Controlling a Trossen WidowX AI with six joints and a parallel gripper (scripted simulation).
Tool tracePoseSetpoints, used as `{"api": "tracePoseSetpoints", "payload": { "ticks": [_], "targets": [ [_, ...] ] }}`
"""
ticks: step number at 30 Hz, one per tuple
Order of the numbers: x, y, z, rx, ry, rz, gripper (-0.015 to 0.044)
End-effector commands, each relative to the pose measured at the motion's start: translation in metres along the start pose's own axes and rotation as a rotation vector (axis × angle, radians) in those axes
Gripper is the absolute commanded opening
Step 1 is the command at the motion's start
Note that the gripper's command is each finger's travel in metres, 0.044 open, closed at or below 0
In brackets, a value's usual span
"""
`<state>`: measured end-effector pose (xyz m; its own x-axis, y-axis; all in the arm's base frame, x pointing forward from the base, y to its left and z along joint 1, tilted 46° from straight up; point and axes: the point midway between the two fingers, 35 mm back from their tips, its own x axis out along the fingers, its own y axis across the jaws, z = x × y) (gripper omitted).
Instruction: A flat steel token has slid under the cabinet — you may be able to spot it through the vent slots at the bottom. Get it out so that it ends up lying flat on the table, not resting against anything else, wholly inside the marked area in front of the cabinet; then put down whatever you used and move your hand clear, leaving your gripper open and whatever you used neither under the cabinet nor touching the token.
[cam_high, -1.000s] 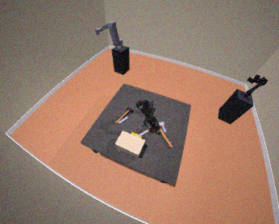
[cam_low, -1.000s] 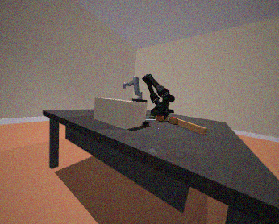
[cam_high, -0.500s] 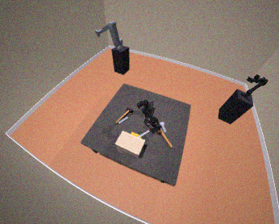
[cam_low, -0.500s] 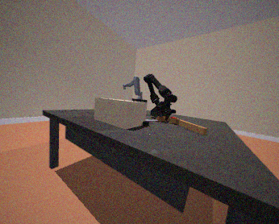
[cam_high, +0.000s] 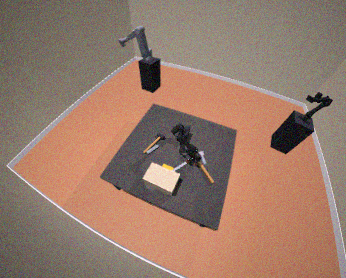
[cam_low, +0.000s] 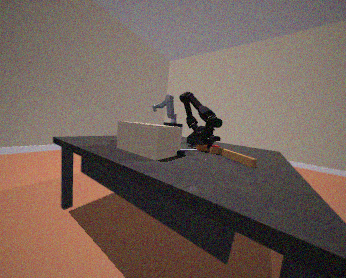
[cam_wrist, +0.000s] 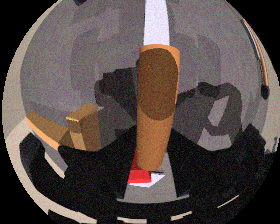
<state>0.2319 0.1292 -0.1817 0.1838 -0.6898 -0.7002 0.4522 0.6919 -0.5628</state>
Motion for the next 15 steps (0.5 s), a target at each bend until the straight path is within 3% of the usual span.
{"api": "tracePoseSetpoints", "payload": {
  "ticks": [1,15],
  "targets": [
    [-0.0005,0.0026,-0.0008,-0.026,-0.003,0.002,0.0000],
    [-0.0005,0.0031,-0.0010,-0.138,-0.003,0.002,0.0000]
  ]
}}
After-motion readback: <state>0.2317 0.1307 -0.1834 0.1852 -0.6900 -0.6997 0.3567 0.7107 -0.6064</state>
